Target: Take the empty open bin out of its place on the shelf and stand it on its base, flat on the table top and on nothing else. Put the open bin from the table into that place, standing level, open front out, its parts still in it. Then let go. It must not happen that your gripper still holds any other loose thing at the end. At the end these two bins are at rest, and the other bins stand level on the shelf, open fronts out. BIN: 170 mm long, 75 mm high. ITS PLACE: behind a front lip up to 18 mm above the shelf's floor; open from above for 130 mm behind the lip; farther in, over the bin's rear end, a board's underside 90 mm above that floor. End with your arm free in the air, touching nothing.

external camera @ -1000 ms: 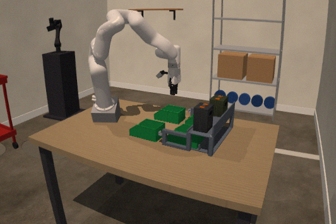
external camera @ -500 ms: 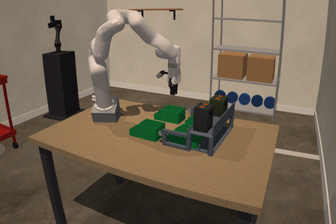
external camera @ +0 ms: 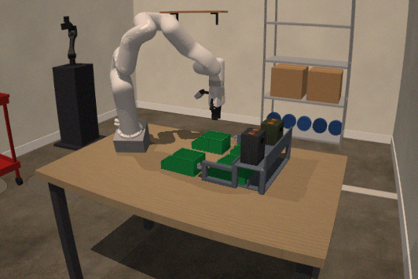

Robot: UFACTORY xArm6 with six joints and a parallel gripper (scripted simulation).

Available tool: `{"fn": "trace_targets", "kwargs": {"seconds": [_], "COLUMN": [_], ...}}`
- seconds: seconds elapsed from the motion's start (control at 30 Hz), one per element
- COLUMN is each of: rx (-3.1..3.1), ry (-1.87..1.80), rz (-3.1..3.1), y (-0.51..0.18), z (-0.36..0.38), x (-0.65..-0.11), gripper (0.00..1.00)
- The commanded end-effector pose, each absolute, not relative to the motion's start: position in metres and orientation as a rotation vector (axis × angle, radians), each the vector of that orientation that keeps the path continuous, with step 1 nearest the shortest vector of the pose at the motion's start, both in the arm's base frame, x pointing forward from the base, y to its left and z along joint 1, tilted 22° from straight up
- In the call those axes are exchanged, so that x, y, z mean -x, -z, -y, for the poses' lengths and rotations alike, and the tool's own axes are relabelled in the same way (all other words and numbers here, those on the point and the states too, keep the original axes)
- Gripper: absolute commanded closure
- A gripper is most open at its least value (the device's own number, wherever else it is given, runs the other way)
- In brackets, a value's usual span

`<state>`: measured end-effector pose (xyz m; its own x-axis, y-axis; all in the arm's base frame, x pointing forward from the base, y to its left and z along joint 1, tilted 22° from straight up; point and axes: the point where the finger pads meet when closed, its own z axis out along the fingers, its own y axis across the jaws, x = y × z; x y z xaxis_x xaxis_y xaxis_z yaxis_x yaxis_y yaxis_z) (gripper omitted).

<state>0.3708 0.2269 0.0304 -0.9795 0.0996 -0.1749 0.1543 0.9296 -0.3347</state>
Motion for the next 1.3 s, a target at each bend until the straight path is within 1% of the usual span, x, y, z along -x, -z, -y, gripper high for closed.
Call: {"fn": "trace_targets", "kwargs": {"seconds": [0.0, 0.73, 1.27], "rx": [-0.194, -0.194, -0.194], "ry": [0.523, 0.523, 0.523], "rz": [-2.931, -2.931, -2.931], "y": [-0.026, 0.012, 0.023], "z": [-0.226, -0.212, -0.208], "x": [-0.373, -0.378, -0.38], "gripper": [0.74, 0.74, 0.74]}}
